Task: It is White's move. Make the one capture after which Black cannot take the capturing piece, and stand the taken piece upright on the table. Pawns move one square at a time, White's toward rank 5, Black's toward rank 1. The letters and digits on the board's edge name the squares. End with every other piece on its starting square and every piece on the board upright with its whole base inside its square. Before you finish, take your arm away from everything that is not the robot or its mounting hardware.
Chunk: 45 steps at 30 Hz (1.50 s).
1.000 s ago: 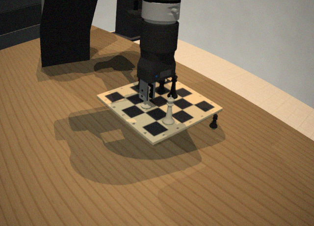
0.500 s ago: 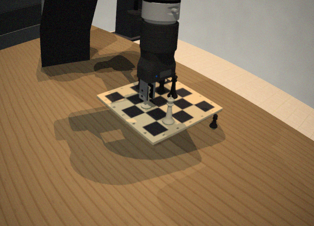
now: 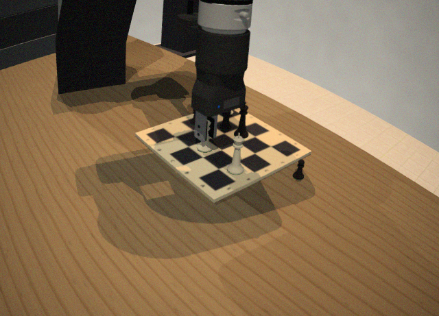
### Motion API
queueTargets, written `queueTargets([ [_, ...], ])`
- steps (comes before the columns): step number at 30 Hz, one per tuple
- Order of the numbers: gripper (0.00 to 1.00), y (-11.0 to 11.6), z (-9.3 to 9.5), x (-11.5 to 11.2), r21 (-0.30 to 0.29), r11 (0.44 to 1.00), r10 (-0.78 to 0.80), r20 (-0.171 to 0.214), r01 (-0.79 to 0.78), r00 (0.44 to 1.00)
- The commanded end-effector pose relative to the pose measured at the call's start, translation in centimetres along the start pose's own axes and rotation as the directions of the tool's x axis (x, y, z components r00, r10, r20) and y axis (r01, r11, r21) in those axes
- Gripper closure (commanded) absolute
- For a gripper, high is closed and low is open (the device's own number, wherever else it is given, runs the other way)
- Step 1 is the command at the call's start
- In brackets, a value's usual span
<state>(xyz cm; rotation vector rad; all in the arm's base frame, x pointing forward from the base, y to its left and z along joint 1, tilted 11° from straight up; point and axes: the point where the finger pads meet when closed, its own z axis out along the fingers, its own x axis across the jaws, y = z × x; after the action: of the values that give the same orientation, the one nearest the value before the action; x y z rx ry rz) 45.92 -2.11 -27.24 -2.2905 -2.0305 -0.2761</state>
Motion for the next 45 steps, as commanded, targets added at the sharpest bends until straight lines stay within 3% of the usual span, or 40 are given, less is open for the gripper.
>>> queueTargets([
  [1, 1.0, 0.3, 0.0, -0.1, -0.005, 1.0, 0.0, 0.001, 0.0, 1.0],
  [4, 1.0, 0.3, 0.0, -0.1, -0.005, 1.0, 0.0, 0.001, 0.0, 1.0],
  [5, 0.84, 0.3, 0.0, -0.1, -0.005, 1.0, 0.0, 0.001, 0.0, 1.0],
  [9, 0.84, 0.3, 0.0, -0.1, -0.005, 1.0, 0.0, 0.001, 0.0, 1.0],
  [10, 0.68, 0.3, 0.0, -0.1, -0.005, 1.0, 0.0, 0.001, 0.0, 1.0],
  [12, 0.68, 0.3, 0.0, -0.1, -0.005, 1.0, 0.0, 0.001, 0.0, 1.0],
  [13, 0.52, 0.3, 0.0, -0.1, -0.005, 1.0, 0.0, 0.001, 0.0, 1.0],
  [15, 0.52, 0.3, 0.0, -0.1, -0.005, 1.0, 0.0, 0.001, 0.0, 1.0],
  [16, 0.37, 0.3, 0.0, -0.1, -0.005, 1.0, 0.0, 0.001, 0.0, 1.0],
  [18, 0.37, 0.3, 0.0, -0.1, -0.005, 1.0, 0.0, 0.001, 0.0, 1.0],
  [19, 0.21, 0.3, 0.0, -0.1, -0.005, 1.0, 0.0, 0.001, 0.0, 1.0],
  [34, 0.21, 0.2, -0.4, 0.0, -0.004, 1.0, 0.001, 0.0, -0.001, 1.0],
  [41, 0.21, 0.1, -1.7, -0.1, -0.002, 1.0, 0.002, 0.0, -0.002, 1.0],
  [45, 0.21, 0.1, -3.4, -0.1, -0.002, 1.0, 0.002, 0.0, -0.002, 1.0],
])
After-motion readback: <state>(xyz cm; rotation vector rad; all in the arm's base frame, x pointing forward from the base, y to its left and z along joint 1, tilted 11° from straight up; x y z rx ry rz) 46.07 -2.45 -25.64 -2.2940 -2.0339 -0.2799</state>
